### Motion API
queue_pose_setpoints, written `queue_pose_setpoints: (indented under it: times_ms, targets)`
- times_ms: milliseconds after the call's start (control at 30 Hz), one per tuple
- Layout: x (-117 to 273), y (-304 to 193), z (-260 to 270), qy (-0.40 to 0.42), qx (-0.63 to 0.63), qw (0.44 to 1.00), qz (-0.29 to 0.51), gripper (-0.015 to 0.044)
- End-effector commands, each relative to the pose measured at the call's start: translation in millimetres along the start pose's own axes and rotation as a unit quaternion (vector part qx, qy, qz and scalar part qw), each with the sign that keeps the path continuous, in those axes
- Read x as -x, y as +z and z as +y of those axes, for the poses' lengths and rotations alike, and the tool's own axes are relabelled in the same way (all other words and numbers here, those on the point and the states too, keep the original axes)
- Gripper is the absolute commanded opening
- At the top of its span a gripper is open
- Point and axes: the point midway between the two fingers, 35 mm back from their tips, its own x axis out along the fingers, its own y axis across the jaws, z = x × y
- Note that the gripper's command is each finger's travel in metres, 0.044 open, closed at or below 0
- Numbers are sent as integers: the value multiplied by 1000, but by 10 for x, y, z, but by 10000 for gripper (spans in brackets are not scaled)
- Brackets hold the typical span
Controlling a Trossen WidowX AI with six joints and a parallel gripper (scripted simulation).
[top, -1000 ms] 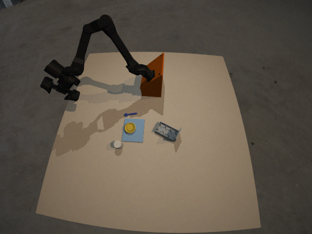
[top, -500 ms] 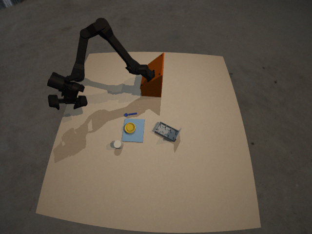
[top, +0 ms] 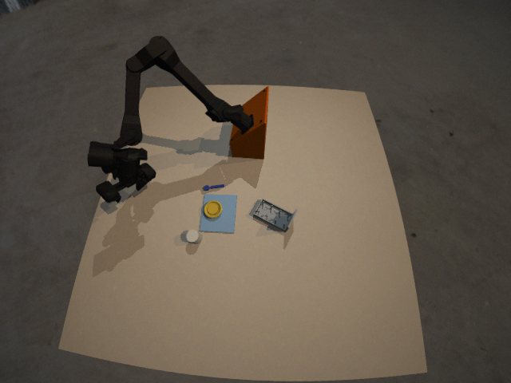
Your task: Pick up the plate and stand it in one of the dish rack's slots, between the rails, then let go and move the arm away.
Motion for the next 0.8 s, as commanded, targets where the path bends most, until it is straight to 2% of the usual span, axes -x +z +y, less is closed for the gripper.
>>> queue_pose_setpoints:
  times_ms: [0,367,767]
  targets:
    - [3,-207,-36,-12,58,998,22,400]
    - [46,-781,-175,-38,221,970,91,400]
    - [179,-1340,-378,-49,395,903,160,400]
